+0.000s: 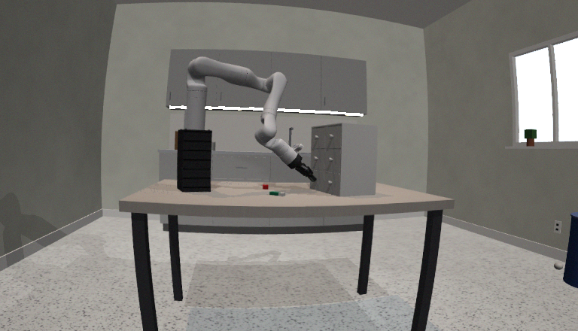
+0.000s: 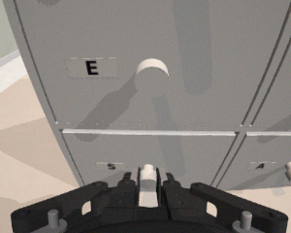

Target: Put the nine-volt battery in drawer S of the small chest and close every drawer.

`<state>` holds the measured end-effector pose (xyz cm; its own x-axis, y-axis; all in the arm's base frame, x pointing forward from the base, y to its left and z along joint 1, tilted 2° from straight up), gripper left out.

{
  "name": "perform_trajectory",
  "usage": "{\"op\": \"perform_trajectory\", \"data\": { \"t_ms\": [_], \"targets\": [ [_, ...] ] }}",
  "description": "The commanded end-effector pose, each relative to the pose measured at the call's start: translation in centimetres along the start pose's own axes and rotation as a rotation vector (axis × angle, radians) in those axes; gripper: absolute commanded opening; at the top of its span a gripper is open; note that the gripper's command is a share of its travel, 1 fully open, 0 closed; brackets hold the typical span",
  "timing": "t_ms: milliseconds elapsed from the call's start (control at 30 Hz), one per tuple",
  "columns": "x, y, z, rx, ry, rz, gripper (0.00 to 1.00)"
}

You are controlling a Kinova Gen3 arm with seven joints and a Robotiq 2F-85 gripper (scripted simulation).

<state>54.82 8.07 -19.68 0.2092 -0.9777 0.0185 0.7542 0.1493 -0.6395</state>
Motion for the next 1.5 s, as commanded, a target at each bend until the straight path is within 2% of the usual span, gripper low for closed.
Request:
{"op": "perform_trajectory", "data": {
  "t_ms": [0, 867, 1467],
  "targets": [
    [0.0, 0.0, 0.1, 0.002, 0.0, 0.0, 0.13],
    [0.0, -1.1, -0.8, 0.002, 0.0, 0.0, 0.13],
    [0.0, -2.8, -2.3, 0.002, 0.0, 0.0, 0.13]
  ]
}}
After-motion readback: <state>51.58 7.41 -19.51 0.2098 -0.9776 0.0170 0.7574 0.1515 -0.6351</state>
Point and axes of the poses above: the point where the finger pads meet when closed, its own y axis out along the fingers, its own x axis across the jaws, z = x × y, the point moved 1 cm from there along -y, back along the fingers, and after that the axes turned 1 degree about y, right-handed, at the moved point
